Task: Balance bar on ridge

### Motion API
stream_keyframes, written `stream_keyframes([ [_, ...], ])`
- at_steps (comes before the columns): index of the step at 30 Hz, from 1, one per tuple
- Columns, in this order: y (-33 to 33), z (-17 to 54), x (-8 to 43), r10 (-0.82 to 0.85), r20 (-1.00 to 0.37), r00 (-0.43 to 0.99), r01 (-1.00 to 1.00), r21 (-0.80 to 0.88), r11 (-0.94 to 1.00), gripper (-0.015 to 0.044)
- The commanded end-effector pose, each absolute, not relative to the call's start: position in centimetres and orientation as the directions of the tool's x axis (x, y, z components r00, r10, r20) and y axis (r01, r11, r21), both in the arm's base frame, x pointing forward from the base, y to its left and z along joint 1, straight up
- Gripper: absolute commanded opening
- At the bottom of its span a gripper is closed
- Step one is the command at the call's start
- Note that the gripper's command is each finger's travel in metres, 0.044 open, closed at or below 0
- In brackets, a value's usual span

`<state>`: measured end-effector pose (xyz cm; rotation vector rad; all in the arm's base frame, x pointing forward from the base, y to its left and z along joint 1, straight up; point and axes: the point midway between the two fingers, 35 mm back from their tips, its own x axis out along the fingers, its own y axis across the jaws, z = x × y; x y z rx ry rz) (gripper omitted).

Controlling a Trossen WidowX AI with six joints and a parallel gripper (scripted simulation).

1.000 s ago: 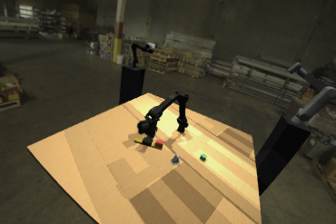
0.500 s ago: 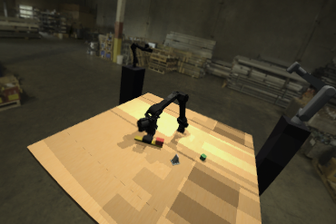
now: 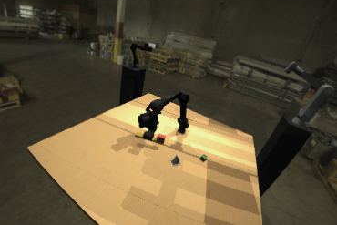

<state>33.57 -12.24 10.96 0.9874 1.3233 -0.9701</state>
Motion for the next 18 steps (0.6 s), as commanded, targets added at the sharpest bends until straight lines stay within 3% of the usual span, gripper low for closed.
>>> stream_keyframes([
  [1, -12.3, 12.6, 33.6, -0.009, -0.999, 0.031, 0.954, 0.027, 0.298, 0.0],
  [18, -12.1, 16.3, 33.0, -0.011, -0.999, 0.03, 0.955, 0.026, 0.297, 0.0],
])
